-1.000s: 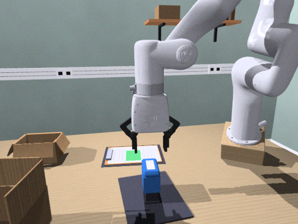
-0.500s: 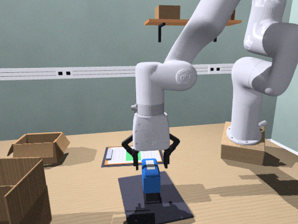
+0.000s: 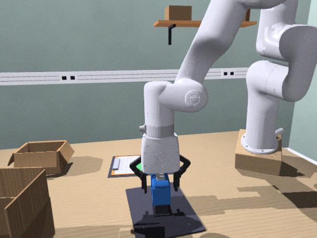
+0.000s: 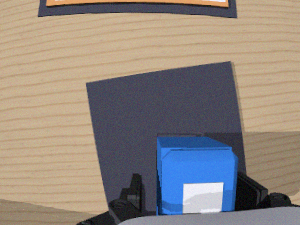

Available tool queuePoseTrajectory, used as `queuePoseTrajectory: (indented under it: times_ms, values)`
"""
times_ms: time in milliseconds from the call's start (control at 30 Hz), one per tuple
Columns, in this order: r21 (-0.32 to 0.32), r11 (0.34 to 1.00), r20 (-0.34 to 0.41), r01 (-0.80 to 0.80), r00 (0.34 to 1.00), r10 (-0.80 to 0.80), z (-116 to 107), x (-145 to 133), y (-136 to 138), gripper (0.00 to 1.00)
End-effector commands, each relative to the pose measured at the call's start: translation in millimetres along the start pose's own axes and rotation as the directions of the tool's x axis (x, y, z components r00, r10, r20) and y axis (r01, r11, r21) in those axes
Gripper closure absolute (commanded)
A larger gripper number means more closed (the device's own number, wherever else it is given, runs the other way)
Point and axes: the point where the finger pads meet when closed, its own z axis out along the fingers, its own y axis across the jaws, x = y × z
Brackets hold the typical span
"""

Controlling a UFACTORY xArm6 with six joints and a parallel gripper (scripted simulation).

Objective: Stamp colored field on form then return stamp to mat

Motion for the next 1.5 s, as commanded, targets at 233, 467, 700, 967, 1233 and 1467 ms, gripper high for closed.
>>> queuePoseTrajectory:
  times_ms: [233, 467, 700, 967, 1233, 1467]
  values:
    - [0.004, 1.0, 0.002, 0.001, 1.0, -0.001, 0.1, -0.8, -1.5, 0.1]
    - [0.004, 1.0, 0.002, 0.001, 1.0, -0.001, 0.1, -0.8, -1.5, 0.71]
    - [0.004, 1.0, 0.002, 0.001, 1.0, -0.001, 0.1, -0.8, -1.5, 0.71]
    - [0.004, 1.0, 0.002, 0.001, 1.0, -0.001, 0.1, -0.8, -1.5, 0.71]
    - [0.004, 1.0, 0.002, 0.001, 1.0, -0.001, 0.1, -0.8, -1.5, 0.71]
    - [0.004, 1.0, 0.002, 0.001, 1.0, -0.001, 0.1, -0.8, -1.5, 0.71]
